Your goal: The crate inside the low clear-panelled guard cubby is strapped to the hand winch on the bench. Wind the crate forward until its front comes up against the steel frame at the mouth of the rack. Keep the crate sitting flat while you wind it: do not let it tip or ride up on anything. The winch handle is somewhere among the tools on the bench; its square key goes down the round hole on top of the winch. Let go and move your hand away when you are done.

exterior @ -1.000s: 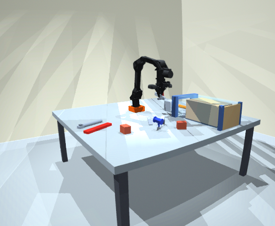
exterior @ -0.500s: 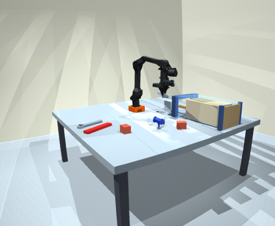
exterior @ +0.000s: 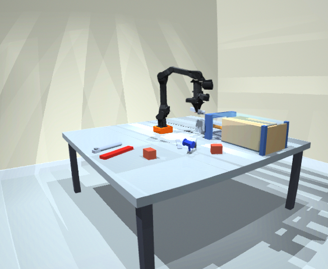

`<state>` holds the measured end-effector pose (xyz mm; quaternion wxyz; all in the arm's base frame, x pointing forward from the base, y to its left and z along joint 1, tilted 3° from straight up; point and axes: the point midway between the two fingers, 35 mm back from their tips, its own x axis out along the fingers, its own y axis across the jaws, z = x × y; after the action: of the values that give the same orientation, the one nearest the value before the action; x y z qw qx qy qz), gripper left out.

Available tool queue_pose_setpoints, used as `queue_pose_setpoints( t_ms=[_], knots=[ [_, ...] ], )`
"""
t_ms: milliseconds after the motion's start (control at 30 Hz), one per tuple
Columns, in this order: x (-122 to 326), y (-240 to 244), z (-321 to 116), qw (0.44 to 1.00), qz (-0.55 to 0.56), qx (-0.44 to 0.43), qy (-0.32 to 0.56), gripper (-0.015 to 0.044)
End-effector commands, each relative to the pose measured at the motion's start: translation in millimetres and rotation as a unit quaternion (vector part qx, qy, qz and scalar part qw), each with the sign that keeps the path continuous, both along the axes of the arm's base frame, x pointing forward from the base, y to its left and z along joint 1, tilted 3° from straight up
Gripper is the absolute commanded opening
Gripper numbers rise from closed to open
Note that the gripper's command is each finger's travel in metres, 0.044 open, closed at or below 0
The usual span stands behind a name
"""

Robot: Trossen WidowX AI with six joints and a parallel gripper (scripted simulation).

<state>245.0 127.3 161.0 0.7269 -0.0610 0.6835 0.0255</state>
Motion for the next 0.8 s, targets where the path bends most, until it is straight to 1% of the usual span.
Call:
queue_pose_setpoints(
  t_ms=[0,500,667,767],
  knots=[
    [-15,16,2,1.000,0.019,0.005,-0.001,0.0000],
    [-68,63,-3,0.996,0.093,0.002,0.013,0.0000],
    [-87,74,-4,0.993,0.117,-0.001,0.017,0.0000],
    [-90,75,-4,0.993,0.121,-0.001,0.017,0.0000]
  ],
)
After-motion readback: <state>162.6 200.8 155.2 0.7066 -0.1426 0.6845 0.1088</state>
